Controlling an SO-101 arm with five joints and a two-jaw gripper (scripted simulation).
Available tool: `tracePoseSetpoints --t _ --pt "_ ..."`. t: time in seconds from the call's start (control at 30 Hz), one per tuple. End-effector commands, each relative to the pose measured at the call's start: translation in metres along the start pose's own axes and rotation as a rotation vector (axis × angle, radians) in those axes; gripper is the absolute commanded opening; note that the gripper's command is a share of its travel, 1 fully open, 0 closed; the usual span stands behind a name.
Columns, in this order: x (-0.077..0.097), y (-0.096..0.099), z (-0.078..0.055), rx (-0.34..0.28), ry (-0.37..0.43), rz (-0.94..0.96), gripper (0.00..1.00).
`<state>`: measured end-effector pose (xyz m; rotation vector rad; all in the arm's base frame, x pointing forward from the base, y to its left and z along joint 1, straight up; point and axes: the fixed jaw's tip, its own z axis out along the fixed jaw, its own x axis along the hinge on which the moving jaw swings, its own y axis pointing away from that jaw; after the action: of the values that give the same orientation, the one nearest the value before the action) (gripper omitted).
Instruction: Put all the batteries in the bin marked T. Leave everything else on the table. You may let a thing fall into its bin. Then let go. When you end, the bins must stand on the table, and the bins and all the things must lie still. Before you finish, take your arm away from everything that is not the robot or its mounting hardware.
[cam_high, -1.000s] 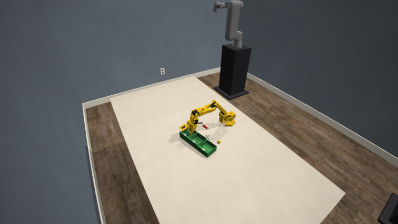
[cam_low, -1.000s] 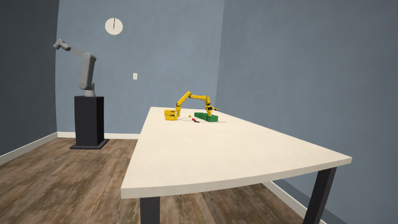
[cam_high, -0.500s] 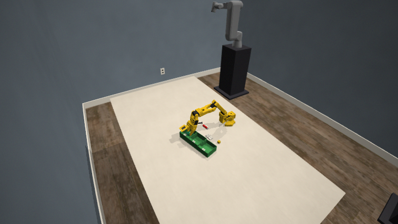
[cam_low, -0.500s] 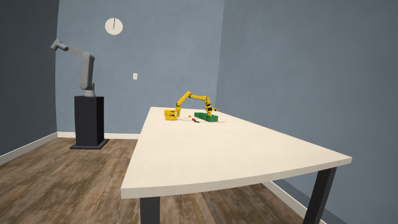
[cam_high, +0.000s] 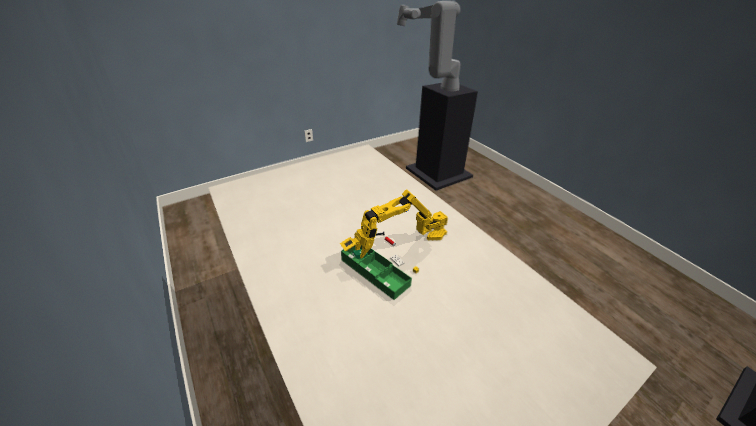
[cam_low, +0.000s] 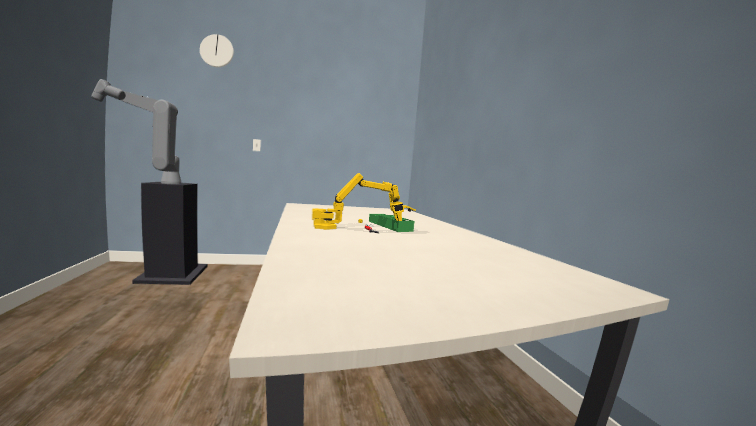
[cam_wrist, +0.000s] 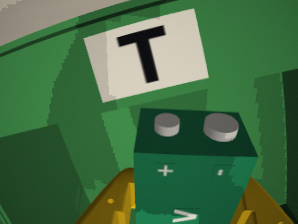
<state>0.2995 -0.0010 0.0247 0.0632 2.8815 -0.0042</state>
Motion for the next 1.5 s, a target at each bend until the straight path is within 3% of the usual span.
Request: tracePoseSetpoints --t 0.0,0.4,0.8,1.47 --pt "-0.015 -0.002 -0.019 0.0 -0.093 0.005 0.12" --pt "-0.015 -0.002 -0.019 0.0 -0.093 0.005 0.23" --pt "-0.015 -0.002 -0.02 0.0 -0.093 0.005 0.24" --pt "-0.014 -0.002 -0.064 0.0 -0.093 0.005 0.24"
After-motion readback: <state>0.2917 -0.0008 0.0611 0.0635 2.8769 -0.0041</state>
